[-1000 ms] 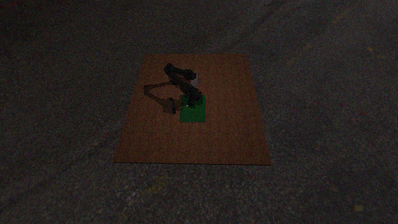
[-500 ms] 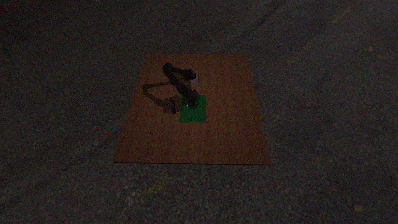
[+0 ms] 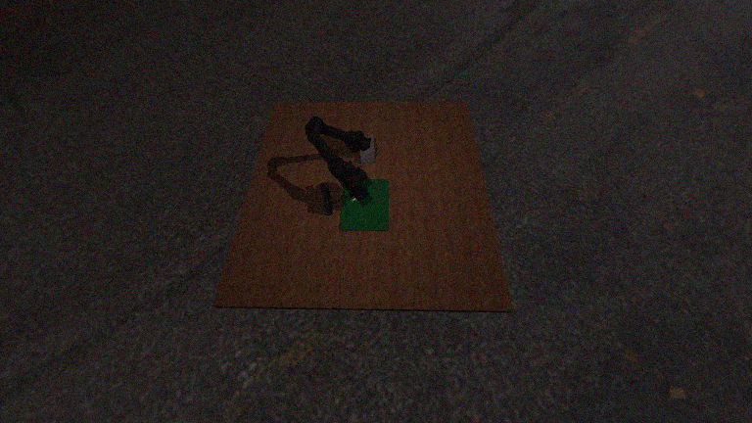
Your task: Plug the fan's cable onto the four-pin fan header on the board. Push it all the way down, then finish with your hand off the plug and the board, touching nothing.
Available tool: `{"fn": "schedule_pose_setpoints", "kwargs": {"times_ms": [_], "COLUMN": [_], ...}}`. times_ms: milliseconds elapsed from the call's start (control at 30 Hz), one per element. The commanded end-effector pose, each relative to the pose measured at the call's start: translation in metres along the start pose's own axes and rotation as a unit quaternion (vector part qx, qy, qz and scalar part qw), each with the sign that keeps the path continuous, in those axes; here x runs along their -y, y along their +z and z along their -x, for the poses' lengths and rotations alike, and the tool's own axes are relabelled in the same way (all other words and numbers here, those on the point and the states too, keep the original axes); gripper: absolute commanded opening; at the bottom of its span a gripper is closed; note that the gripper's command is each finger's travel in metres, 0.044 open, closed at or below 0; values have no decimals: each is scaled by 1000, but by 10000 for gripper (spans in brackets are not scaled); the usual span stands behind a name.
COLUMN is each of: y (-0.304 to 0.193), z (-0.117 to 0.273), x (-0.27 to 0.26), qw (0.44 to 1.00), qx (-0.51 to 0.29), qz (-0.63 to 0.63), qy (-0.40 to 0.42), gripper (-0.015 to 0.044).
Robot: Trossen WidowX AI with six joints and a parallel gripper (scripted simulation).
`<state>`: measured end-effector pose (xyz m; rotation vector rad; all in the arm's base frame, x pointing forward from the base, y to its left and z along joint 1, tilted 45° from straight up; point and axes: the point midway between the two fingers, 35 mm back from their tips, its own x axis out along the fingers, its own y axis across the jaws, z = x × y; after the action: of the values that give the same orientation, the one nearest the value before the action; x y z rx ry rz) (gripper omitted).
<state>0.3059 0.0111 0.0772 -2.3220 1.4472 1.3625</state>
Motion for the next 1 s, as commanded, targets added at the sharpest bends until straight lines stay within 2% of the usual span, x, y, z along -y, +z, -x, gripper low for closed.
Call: {"fn": "schedule_pose_setpoints", "kwargs": {"times_ms": [0,800,967], "y": [-1,6,7], "z": [0,2,-20], "x": [-1,-1,-2], "qw": [1000,1000,1000], "qx": [-2,-2,-2], "qz": [10,10,9], "qy": [0,0,0], "gripper": [0,0,0]}}
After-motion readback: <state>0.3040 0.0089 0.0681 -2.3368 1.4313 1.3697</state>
